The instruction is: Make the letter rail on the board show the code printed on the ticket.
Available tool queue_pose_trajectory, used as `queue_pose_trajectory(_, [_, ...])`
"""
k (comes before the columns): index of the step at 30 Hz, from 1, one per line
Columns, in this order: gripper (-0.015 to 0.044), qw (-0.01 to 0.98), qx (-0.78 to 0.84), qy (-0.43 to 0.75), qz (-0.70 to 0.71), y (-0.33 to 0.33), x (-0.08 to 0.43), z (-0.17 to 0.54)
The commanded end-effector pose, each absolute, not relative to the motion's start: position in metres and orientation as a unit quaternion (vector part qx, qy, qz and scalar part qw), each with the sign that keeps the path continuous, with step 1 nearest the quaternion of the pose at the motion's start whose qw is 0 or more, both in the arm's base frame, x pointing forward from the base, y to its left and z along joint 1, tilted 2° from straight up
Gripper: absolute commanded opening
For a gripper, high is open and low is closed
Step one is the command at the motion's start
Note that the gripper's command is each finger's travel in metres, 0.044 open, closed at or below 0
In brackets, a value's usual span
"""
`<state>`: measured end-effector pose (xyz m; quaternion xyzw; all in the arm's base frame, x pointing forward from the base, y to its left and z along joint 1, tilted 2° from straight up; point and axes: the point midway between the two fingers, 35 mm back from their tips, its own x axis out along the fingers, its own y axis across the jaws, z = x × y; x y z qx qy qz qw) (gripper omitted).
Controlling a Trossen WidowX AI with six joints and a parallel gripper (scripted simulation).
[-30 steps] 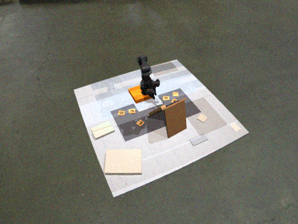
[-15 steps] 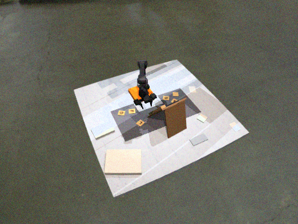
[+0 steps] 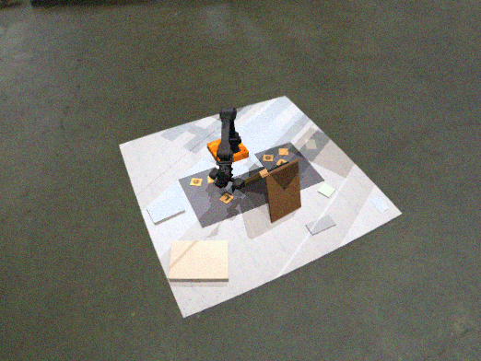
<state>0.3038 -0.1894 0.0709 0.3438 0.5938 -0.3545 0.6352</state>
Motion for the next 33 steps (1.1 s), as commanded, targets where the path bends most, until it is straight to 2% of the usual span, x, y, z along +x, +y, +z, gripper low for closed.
queue_pose_trajectory(1, [0.0340, 0.599, 0.379, 0.576, -0.407, -0.196, 0.308, 0.054])
queue_pose_trajectory(33, [0.0340, 0.599, 0.378, 0.577, -0.407, -0.199, 0.303, 0.009])
